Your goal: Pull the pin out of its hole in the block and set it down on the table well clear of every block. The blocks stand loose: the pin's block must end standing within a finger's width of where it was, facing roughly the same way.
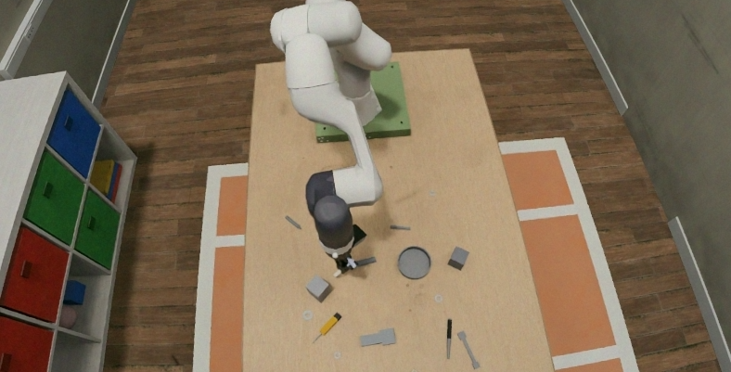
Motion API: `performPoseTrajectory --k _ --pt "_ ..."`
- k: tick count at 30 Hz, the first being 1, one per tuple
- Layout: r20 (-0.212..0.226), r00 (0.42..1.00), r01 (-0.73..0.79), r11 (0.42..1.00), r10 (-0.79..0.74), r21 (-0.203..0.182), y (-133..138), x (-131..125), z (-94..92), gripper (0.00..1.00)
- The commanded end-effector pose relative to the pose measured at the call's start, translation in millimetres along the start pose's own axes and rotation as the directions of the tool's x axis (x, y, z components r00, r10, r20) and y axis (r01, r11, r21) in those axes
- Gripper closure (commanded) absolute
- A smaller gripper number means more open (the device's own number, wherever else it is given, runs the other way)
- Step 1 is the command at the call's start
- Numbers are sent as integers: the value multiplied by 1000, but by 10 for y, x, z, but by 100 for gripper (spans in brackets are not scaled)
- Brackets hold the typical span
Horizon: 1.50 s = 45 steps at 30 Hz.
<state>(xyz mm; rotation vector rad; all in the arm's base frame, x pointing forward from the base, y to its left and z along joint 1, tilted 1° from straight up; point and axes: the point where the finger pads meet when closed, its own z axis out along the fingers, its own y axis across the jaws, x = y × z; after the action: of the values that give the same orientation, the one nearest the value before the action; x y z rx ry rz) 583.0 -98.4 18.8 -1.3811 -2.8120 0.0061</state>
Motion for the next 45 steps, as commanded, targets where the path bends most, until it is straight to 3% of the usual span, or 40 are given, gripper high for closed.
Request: performPoseTrajectory --k 1,45 --pt "-2 1000 28 1000 -28 3 -7 4 10 90" --pt "-2 991 135 991 -135 3 0 1 12 90"
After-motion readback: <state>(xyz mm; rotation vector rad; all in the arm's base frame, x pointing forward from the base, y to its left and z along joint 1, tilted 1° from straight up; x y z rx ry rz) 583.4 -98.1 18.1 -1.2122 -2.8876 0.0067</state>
